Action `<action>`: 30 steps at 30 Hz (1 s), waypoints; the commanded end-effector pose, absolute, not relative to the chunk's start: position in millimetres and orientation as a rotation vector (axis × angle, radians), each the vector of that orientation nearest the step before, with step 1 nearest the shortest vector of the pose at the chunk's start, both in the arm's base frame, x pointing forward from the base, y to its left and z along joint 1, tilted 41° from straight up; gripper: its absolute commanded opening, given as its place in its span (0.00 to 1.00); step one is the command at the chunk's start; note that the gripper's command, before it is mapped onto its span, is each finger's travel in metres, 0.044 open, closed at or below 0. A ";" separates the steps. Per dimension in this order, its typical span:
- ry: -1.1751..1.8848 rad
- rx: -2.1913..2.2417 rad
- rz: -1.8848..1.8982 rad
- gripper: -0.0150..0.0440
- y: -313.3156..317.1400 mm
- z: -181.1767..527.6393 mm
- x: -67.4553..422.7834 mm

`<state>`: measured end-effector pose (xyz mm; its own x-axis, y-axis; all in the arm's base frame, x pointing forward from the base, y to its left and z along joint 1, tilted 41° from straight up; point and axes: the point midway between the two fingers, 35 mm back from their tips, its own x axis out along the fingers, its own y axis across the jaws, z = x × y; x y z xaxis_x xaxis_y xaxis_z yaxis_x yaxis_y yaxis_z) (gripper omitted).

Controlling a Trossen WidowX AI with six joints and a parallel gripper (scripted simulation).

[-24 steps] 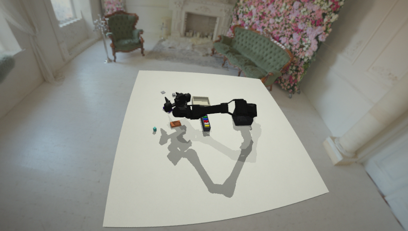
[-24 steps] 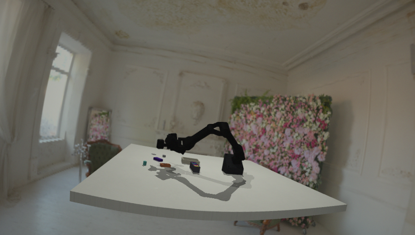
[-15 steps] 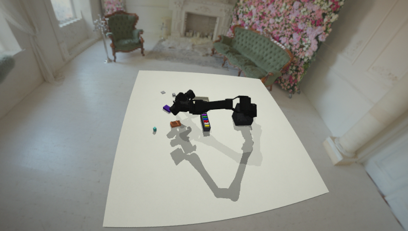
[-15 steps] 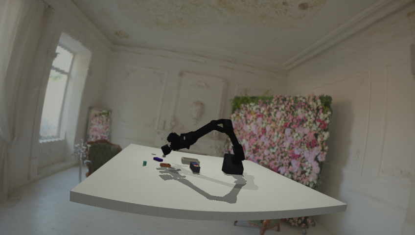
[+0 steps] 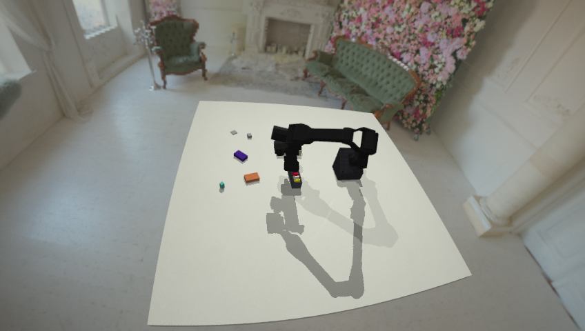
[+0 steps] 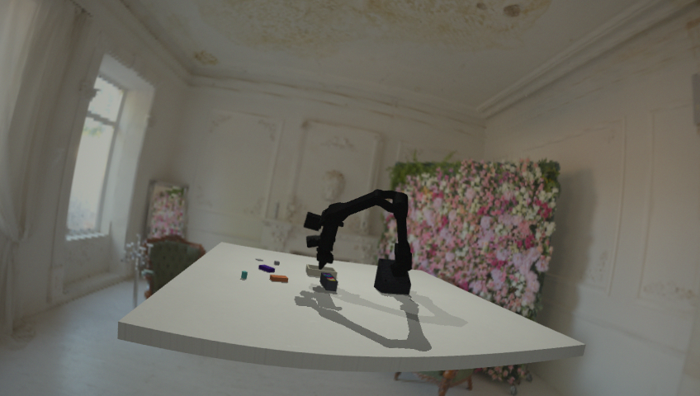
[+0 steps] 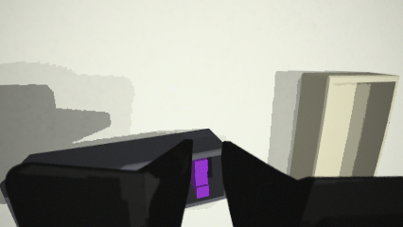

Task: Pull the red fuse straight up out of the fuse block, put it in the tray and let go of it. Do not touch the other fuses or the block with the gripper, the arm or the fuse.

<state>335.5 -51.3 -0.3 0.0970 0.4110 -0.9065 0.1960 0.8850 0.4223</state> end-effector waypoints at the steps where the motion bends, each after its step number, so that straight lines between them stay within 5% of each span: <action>1: 1.437 0.628 0.476 0.38 -22.9 39.4 303.1; 30: 1.437 0.628 0.476 0.38 -9.9 27.3 306.9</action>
<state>306.9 -12.5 30.0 0.0880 0.6450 -0.7591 0.0622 0.7570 0.6504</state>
